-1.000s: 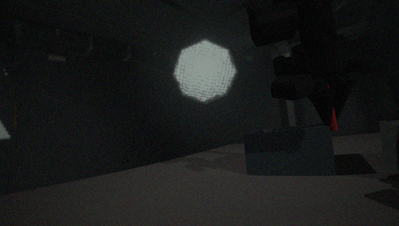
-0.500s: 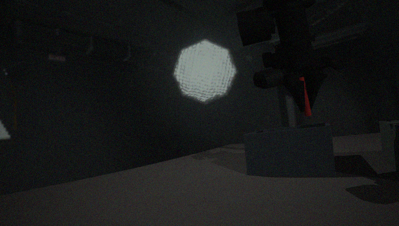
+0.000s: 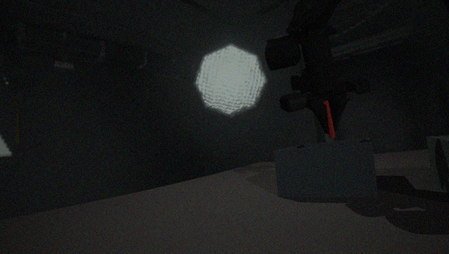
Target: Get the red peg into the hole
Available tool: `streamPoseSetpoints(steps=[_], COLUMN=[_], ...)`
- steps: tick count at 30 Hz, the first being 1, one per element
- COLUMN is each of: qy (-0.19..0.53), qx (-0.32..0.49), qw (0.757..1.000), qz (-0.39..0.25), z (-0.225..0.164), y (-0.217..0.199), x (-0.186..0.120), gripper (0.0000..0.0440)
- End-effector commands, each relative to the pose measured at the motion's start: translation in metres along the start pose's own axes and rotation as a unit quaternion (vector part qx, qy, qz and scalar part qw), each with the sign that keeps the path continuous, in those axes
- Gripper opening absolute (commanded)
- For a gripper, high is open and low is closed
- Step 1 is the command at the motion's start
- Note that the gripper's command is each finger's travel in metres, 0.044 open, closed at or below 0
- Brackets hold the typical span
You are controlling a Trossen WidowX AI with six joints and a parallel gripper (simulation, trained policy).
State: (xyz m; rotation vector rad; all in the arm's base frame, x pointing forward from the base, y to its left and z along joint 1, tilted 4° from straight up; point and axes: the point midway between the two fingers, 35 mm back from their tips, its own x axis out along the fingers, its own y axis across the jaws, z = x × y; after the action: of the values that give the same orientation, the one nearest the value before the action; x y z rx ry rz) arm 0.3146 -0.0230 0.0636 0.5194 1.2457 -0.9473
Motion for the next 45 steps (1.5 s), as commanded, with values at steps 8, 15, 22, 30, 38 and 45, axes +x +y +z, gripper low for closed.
streamPoseSetpoints(steps=[8, 15, 22, 30, 38, 45], qy=[0.026, 0.054, 0.066, 0.083, 0.082, 0.079], qx=[-0.030, -0.054, -0.063, -0.061, -0.059, -0.059], qw=[0.999, 0.997, 0.995, 0.992, 0.987, 0.985], qz=[0.018, 0.022, 0.037, 0.066, 0.125, 0.140], z=[0.018, 0.016, 0.032, 0.052, 0.074, 0.079], y=[0.005, 0.007, 0.017, 0.041, 0.076, 0.086], x=[0.034, 0.058, 0.062, 0.055, 0.037, 0.032], gripper=[0.0001, 0.0138, 0.0251, 0.0413, 0.0440, 0.0440])
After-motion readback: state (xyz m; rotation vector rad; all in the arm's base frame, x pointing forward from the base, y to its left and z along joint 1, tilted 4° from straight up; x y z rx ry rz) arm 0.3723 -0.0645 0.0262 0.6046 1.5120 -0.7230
